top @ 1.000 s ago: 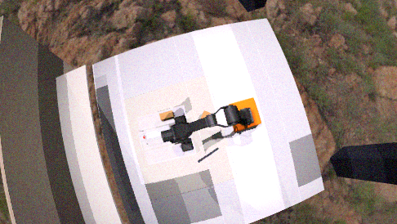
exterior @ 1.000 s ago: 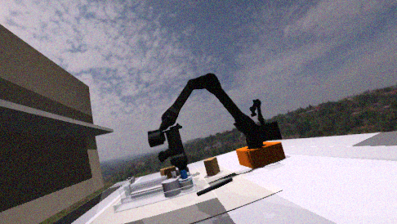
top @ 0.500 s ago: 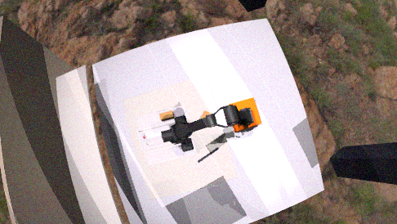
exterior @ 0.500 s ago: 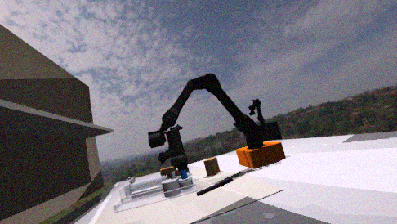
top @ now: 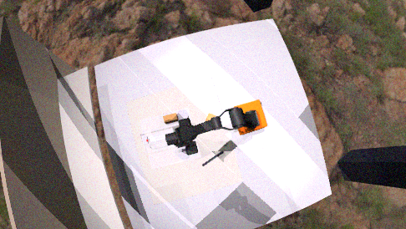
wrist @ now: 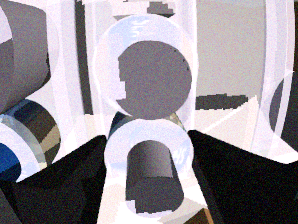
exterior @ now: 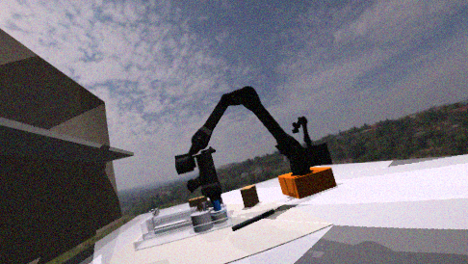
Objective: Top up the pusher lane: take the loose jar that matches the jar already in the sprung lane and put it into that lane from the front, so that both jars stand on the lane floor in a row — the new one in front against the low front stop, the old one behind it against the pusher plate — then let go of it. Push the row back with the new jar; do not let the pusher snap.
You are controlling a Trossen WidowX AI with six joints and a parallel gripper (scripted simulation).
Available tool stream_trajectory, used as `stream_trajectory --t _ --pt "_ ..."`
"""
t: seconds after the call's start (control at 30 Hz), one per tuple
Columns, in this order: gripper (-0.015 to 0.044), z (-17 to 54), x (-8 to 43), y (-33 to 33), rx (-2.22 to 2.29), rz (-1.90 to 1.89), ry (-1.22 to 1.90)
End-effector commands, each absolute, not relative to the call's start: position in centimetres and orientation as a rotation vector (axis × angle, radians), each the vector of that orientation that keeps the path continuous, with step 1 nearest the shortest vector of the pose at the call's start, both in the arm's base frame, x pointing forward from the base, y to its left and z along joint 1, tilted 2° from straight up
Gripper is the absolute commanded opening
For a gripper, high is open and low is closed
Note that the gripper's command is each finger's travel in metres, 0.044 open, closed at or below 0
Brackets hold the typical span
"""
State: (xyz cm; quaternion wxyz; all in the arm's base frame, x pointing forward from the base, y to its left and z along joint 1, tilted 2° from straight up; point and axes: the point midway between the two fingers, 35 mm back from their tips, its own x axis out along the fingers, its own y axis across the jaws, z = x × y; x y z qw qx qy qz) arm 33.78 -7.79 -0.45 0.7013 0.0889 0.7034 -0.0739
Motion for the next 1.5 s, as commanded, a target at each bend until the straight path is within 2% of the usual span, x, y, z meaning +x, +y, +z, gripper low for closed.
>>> stream_trajectory --t 0.0,1.47 --pt "0.0 -0.44 34.09 -7.85 0.193 -0.163 1.548" --pt "0.0 -0.46 33.36 -7.68 0.193 -0.163 1.549"
